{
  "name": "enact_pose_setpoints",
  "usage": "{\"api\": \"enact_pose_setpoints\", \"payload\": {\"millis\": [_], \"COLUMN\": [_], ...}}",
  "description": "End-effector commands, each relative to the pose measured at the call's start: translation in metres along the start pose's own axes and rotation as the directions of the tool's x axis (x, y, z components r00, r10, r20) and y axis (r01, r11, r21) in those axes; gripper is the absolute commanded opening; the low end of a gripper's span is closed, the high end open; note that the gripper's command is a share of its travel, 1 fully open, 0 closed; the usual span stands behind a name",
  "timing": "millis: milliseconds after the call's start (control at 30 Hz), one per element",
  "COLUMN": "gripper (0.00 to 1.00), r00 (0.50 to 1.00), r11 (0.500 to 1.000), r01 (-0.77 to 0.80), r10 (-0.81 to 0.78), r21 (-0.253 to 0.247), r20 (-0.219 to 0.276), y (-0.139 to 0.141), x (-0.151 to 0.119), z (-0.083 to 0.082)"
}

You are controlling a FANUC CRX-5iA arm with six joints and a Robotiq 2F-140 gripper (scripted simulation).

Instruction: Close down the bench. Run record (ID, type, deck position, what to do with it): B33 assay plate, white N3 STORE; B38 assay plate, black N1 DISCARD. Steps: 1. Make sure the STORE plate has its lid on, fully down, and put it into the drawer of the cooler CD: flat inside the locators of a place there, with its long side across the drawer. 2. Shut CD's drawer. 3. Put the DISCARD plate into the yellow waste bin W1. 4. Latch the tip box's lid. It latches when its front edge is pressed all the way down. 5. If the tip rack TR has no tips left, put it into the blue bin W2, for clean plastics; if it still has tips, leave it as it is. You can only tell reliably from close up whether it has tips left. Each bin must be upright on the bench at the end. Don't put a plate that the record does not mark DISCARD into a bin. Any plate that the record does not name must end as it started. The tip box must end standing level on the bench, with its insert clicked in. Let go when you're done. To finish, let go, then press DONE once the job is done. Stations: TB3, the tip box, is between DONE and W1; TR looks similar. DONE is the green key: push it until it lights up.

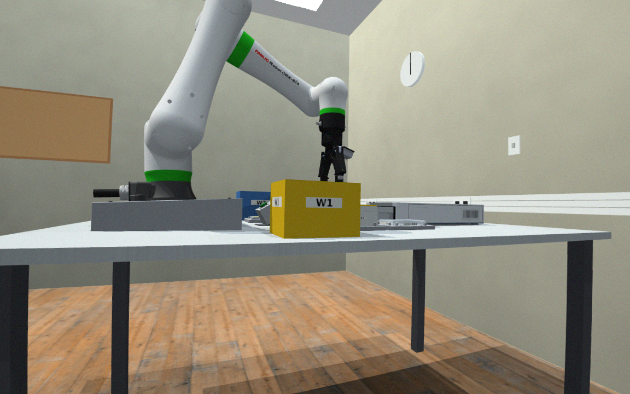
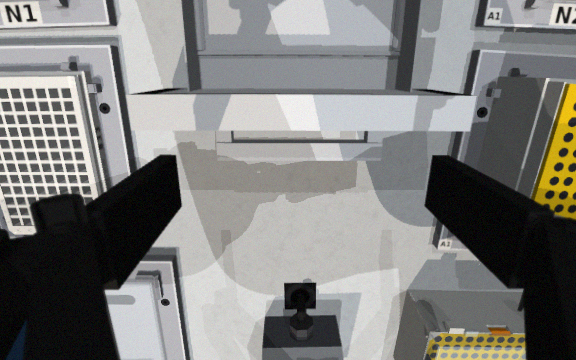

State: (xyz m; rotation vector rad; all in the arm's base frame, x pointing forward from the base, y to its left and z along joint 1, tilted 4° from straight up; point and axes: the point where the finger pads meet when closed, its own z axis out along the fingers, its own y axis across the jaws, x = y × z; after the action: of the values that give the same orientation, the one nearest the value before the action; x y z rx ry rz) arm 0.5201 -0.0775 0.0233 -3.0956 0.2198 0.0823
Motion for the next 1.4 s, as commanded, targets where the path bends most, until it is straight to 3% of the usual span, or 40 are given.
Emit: {"api": "enact_pose_setpoints", "payload": {"millis": [0, 933, 1300, 1333, 1367], "gripper": [0.88, 0.88, 0.88, 0.7, 0.7], "r00": [1.0, 1.0, 1.0, 1.0, 1.0], "r11": [1.0, 1.0, 1.0, 1.0, 1.0], "r01": [0.0, 0.0, 0.0, -0.001, -0.001], "r10": [0.0, 0.0, 0.0, 0.001, 0.001], "r21": [0.0, 0.0, 0.0, 0.0, 0.0], "r20": [-0.002, -0.002, -0.002, -0.002, -0.002], "y": [0.0, 0.0, 0.0, -0.003, -0.005], "x": [0.001, 0.001, 0.001, -0.002, -0.005], "z": [-0.007, -0.039, -0.039, -0.039, -0.04]}}
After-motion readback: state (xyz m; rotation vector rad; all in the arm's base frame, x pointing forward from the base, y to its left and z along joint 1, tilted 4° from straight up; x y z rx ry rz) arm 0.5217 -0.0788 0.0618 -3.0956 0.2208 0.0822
